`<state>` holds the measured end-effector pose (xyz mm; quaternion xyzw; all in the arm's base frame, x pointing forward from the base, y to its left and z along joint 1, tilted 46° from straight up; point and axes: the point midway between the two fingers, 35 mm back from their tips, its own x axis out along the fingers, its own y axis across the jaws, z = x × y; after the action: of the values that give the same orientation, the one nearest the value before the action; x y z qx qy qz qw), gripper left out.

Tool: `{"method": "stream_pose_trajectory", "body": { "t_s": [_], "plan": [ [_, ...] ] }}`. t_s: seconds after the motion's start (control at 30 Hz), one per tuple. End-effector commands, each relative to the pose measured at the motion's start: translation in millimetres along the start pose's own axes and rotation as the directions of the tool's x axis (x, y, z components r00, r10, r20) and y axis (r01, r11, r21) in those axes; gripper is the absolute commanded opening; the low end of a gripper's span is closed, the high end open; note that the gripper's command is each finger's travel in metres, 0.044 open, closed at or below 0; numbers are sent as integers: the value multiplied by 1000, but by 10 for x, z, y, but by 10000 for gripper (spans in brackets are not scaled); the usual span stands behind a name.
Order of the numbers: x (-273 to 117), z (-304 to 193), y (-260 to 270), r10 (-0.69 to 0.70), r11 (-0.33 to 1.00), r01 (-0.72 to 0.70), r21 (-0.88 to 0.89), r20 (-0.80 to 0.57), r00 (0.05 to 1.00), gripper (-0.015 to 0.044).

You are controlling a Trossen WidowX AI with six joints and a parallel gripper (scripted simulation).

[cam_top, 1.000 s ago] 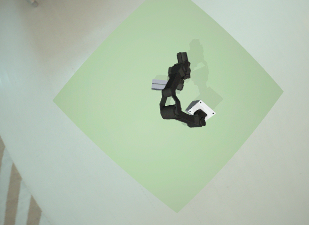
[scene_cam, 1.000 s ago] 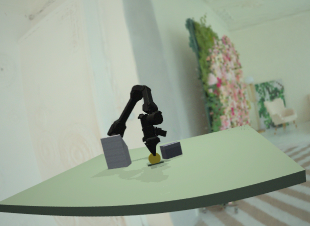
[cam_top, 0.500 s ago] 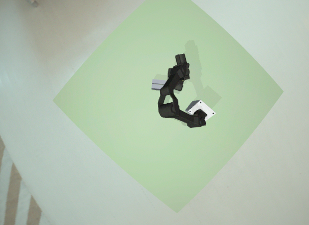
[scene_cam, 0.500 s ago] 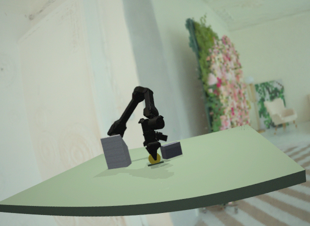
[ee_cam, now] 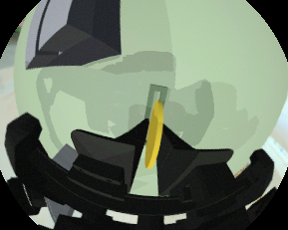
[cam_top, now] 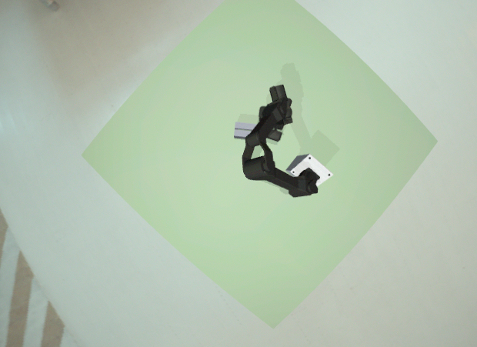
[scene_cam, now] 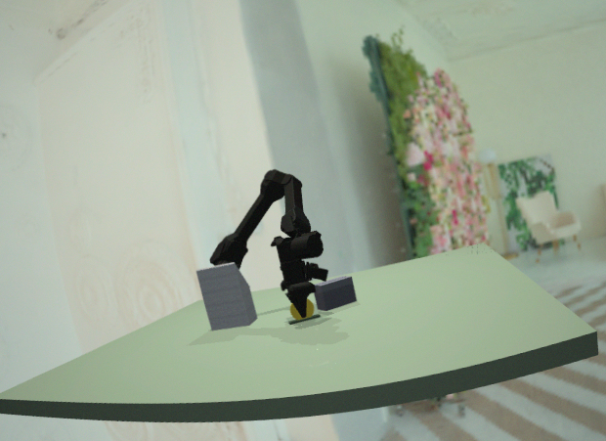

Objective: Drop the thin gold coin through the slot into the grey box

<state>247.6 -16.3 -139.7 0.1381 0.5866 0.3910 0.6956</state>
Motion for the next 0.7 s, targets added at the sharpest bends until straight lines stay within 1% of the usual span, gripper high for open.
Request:
{"method": "stream_pose_trajectory", "body": {
  "t_s": [0.0,0.3,0.67],
  "plan": [
    [3,6,3,2,1000,-2,3,4,1000,0],
    [-12,7,0,1,1000,-1,3,4,1000,0],
    [-260,21,-29,-2,1000,2,12,2,1000,0]
  ]
}}
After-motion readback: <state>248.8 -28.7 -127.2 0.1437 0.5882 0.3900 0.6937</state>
